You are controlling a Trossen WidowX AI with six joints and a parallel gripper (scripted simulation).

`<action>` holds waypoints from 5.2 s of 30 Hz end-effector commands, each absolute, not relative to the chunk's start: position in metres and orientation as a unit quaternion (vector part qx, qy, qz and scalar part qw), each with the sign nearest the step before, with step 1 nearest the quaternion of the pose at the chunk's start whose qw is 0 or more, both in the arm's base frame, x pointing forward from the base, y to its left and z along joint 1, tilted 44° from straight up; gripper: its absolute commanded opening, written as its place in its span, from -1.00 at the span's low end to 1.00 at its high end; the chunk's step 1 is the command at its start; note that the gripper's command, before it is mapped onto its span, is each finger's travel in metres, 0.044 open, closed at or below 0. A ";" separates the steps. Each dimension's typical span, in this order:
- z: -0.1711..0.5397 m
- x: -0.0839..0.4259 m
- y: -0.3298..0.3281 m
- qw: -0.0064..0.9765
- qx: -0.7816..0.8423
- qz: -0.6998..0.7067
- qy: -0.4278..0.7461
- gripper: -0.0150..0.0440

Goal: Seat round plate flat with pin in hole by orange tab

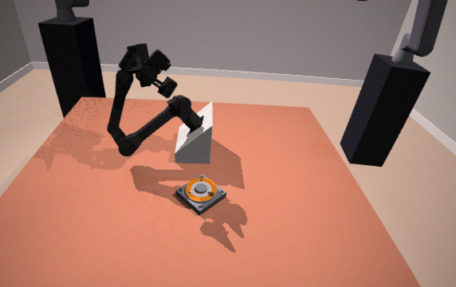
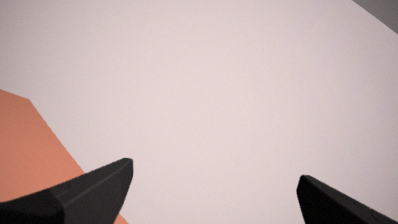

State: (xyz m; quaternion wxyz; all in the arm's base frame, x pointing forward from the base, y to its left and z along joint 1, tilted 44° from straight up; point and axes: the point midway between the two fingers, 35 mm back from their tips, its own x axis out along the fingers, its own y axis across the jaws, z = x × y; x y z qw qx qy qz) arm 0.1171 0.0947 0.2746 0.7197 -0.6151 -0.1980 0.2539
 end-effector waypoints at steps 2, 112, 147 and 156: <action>0.276 0.116 0.097 0.719 -0.619 0.252 -0.191 0.69; -0.085 0.268 0.066 0.680 -0.314 -0.211 0.629 -0.49; -0.069 0.241 0.074 0.679 -0.313 -0.210 0.629 -0.49; -0.055 0.239 0.087 0.681 -0.316 -0.207 0.627 -0.49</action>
